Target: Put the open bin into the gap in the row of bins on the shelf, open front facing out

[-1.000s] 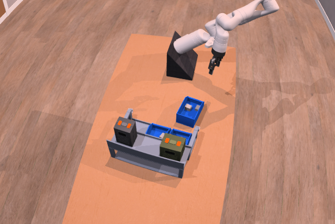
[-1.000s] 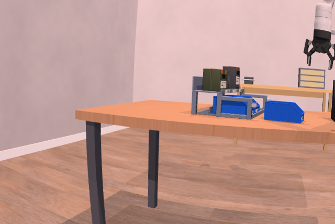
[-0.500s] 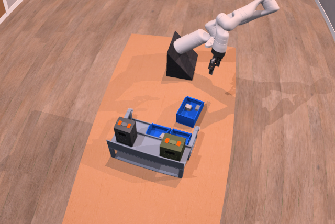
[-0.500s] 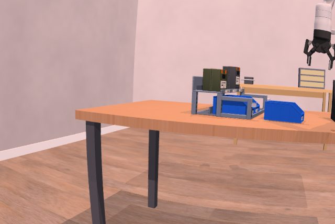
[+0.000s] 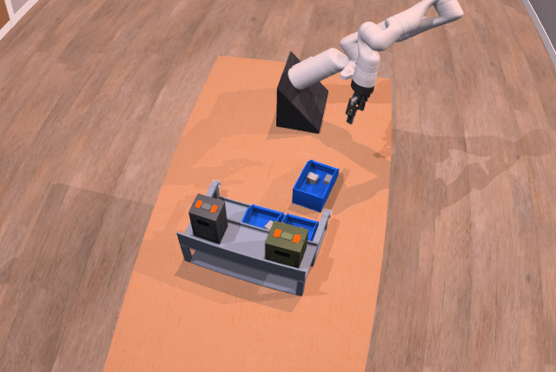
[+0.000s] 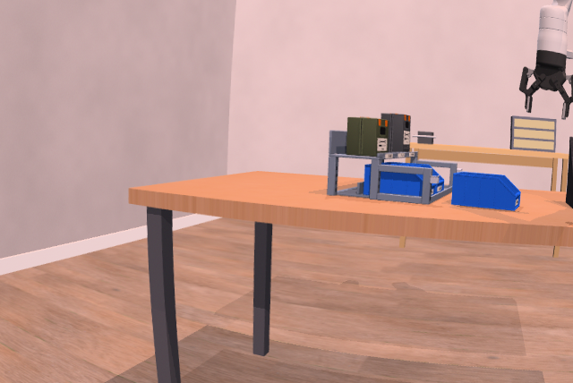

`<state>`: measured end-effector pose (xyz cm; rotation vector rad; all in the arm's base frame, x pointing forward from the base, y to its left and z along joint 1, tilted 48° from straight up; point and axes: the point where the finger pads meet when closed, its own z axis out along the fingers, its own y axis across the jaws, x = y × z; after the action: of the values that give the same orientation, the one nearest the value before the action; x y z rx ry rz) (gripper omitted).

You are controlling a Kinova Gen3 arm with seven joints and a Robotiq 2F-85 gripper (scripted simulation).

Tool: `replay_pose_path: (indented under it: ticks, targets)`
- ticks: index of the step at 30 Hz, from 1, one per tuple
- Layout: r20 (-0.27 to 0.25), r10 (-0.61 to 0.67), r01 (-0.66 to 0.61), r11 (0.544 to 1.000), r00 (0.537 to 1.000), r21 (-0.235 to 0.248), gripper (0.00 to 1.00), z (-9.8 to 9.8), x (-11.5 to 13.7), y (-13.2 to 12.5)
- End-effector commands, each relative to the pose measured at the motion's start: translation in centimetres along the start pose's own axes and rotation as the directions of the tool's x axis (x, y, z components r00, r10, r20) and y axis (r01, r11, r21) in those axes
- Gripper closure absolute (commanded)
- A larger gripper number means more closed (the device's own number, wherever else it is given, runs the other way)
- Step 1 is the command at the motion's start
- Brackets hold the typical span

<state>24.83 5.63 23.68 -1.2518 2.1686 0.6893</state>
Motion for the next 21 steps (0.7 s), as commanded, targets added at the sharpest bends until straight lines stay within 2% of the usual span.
replay_pose_path:
  ticks: [1,6,11,21]
  targets:
    - [0.0,0.0,0.0,1.0,1.0,0.001,0.0,0.0,0.0,0.0]
    - [0.0,0.0,0.0,1.0,1.0,0.001,0.0,0.0,0.0,0.0]
    - [0.108,0.223,-0.23,0.971,0.969,0.058,0.0,-1.3,1.6,-4.6]
    - [0.108,0.223,-0.23,0.971,0.969,0.058,0.0,-1.3,1.6,-4.6]
